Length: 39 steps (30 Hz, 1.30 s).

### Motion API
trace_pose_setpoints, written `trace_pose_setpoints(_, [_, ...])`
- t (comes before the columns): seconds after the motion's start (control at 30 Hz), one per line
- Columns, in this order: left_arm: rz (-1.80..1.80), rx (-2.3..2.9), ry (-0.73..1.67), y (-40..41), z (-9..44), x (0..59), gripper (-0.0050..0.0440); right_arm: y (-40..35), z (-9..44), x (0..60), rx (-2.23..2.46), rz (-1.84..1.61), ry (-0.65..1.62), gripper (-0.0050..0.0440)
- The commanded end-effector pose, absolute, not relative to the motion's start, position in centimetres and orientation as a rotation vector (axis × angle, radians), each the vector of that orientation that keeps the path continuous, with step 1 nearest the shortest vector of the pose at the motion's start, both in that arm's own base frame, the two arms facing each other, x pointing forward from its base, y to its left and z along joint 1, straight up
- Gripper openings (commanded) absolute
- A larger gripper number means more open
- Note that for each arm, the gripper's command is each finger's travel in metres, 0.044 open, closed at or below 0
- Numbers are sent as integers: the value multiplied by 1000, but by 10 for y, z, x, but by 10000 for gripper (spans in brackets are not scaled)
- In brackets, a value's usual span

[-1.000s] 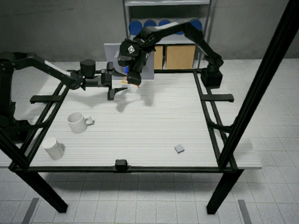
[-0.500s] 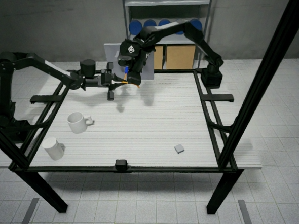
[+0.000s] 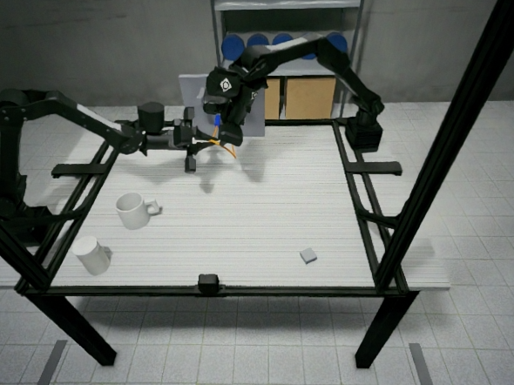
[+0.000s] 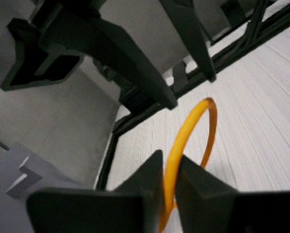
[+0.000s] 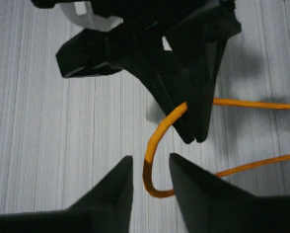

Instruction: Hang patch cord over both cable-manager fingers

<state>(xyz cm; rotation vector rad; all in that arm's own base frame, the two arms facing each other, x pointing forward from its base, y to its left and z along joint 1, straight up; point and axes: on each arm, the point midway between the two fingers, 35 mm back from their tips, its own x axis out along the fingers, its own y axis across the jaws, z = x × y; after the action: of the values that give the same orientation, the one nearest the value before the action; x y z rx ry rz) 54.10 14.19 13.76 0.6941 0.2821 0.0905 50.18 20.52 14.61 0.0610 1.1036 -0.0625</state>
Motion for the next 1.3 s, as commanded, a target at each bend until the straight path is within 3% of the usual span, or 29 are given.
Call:
trace_pose_setpoints(0.0, [103,698,255,142,152,542,25,207,172,502,85,-45,1054,140])
trace_pose_setpoints(0.43, [103,698,255,142,152,542,25,210,206,476,88,-47,1048,440])
trace_pose_setpoints(0.93, [103,698,255,142,152,542,25,211,228,451,83,-51,1062,440])
trace_pose_setpoints(1.27, [103,698,255,142,152,542,25,226,227,362,70,-30,1226,440])
